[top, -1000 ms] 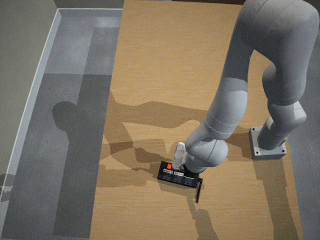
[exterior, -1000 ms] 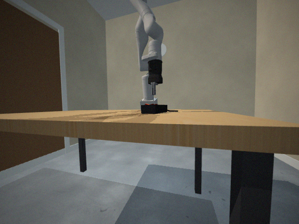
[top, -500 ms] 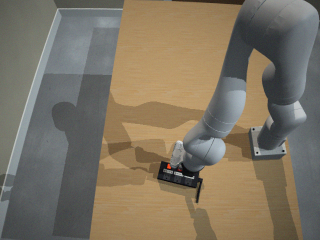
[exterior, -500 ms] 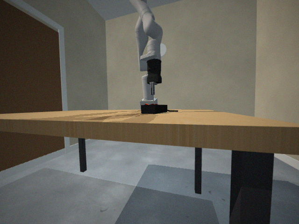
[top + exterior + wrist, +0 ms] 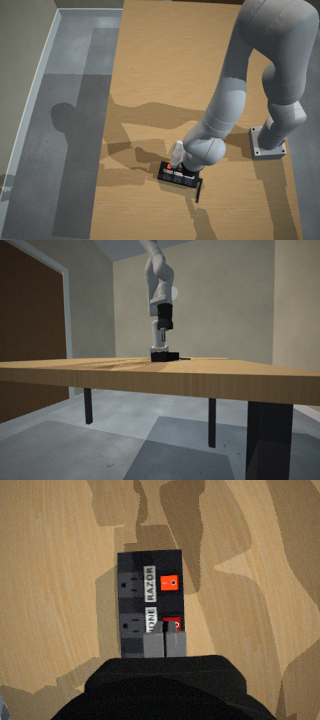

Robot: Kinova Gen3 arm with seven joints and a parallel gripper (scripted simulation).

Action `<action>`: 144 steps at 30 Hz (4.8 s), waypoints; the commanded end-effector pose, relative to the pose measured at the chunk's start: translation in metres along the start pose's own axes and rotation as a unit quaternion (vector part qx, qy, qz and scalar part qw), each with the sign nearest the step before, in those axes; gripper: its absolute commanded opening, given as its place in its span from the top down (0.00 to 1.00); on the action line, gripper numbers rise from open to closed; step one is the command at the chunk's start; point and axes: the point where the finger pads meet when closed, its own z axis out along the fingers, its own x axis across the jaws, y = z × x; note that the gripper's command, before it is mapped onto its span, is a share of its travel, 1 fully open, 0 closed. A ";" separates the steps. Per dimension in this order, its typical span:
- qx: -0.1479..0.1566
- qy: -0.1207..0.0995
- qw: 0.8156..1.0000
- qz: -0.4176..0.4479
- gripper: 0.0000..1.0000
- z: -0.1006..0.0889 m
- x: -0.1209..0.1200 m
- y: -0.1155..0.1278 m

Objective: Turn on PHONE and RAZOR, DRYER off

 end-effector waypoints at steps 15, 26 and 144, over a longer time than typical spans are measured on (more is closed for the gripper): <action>0.001 0.000 1.000 0.000 1.00 0.001 0.000 0.000; 0.000 0.000 1.000 0.000 1.00 0.009 0.000 0.000; 0.000 0.000 1.000 0.000 1.00 0.051 0.000 -0.001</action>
